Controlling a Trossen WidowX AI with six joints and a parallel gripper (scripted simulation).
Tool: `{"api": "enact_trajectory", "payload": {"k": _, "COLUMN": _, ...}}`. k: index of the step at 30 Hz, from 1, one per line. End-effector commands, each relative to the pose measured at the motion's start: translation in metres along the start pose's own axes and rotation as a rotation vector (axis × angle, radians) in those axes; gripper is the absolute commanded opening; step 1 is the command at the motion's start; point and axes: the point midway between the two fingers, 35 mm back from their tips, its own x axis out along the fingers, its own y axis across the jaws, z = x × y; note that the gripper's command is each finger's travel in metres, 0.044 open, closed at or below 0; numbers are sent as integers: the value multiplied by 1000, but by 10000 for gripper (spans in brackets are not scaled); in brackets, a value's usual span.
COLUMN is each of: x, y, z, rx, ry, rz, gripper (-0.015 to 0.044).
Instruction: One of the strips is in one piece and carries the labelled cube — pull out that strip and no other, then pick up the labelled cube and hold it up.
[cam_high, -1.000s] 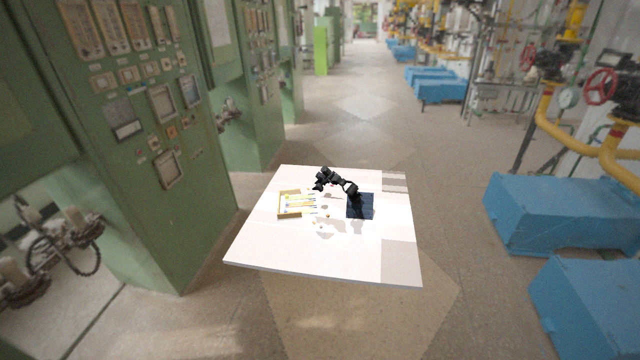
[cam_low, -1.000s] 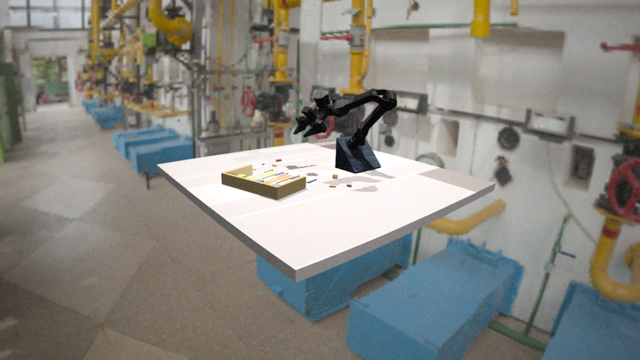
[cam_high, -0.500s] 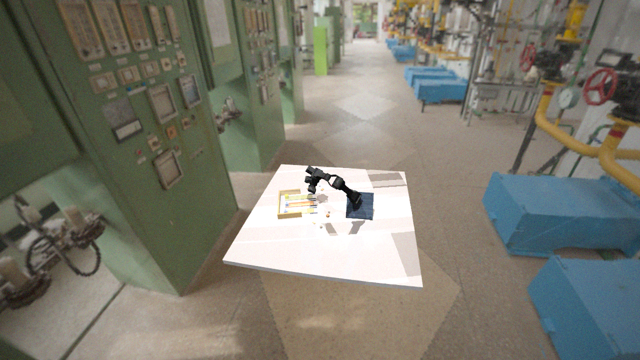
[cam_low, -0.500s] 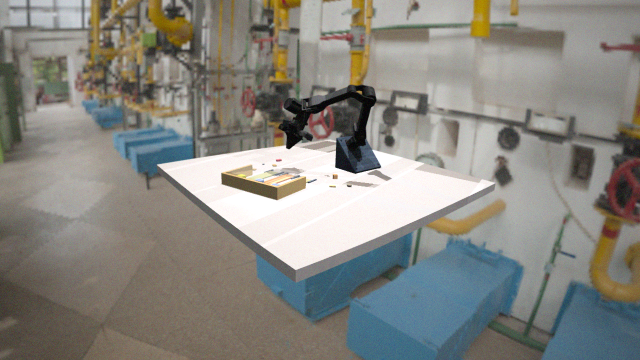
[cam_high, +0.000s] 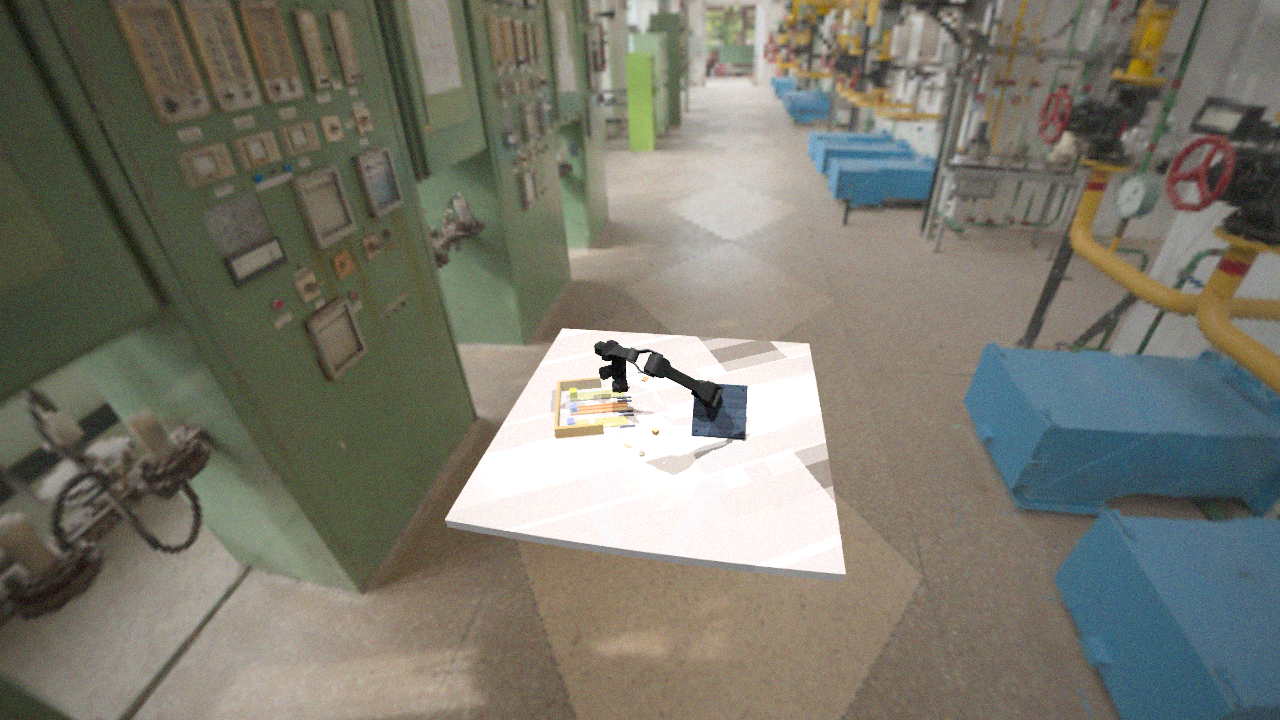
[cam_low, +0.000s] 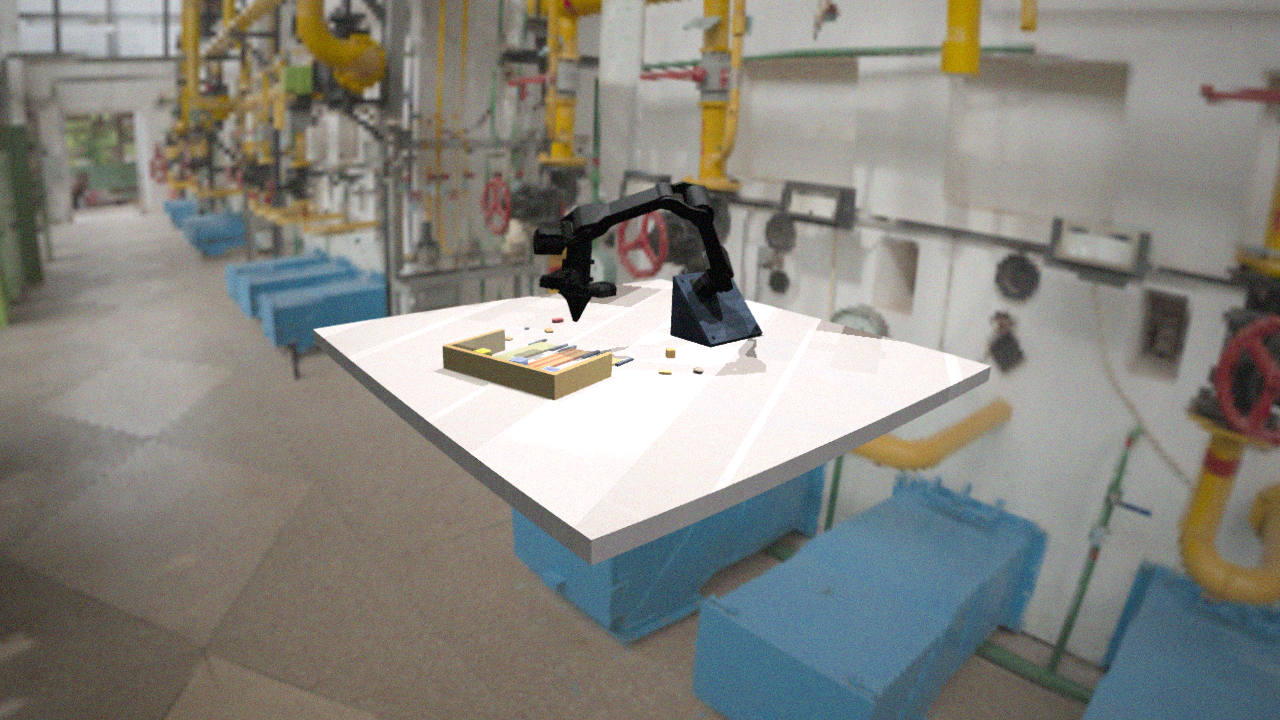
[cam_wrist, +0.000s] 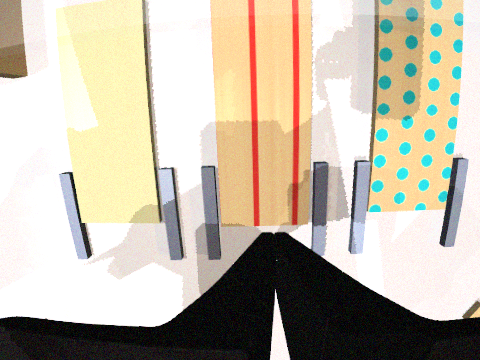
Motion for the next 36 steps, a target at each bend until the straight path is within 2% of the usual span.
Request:
{"api": "enact_trajectory", "payload": {"k": 1, "x": 4, "y": -1, "z": 0, "rx": -15, "ry": 37, "rz": 13, "gripper": 0}}
{"api": "enact_trajectory", "payload": {"k": 36, "x": 58, "y": -1, "z": 0, "rx": -15, "ry": 36, "rz": 14, "gripper": 0}}
